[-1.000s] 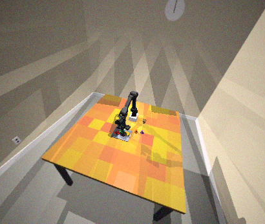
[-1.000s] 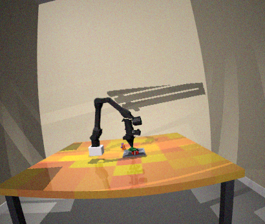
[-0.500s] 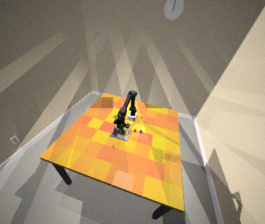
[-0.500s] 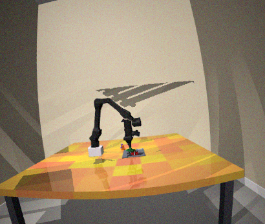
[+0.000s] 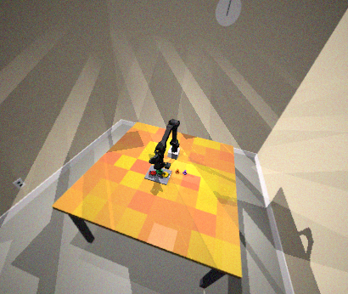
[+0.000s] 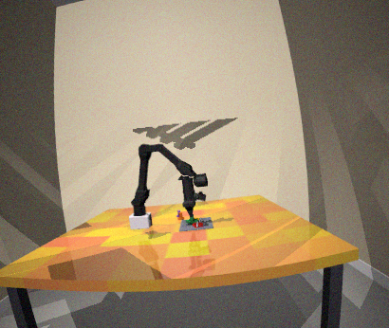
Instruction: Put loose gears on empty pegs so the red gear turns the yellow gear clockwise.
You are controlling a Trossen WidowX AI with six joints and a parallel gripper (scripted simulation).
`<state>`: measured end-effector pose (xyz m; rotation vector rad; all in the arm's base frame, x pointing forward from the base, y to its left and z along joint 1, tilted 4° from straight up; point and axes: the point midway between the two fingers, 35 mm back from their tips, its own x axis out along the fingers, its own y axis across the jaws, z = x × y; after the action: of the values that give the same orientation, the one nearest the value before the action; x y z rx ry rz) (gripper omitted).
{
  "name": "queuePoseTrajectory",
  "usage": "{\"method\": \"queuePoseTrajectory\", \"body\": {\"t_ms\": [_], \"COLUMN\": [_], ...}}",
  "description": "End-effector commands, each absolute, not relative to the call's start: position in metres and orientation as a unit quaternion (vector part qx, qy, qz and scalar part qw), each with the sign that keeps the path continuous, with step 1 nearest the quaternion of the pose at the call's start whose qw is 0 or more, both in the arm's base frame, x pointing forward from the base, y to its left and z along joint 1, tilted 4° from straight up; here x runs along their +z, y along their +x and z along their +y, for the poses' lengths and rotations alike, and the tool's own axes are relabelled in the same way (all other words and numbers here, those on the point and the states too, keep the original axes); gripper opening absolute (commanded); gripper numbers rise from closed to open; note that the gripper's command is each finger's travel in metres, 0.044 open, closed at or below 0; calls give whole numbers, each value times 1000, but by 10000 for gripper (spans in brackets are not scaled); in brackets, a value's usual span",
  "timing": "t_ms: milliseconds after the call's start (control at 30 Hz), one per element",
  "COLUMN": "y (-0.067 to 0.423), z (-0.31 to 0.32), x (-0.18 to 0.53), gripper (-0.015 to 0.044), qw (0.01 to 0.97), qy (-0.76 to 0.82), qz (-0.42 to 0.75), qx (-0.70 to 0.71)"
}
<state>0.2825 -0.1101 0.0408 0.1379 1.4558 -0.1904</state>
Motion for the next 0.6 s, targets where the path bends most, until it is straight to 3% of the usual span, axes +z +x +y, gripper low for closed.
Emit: {"method": "queuePoseTrajectory", "body": {"t_ms": [0, 567], "y": [282, 282], "z": [-109, -110], "x": [38, 39], "gripper": [0, 0], "qw": [736, 724], "qy": [83, 154], "qz": [664, 651], "qx": [-104, -168]}}
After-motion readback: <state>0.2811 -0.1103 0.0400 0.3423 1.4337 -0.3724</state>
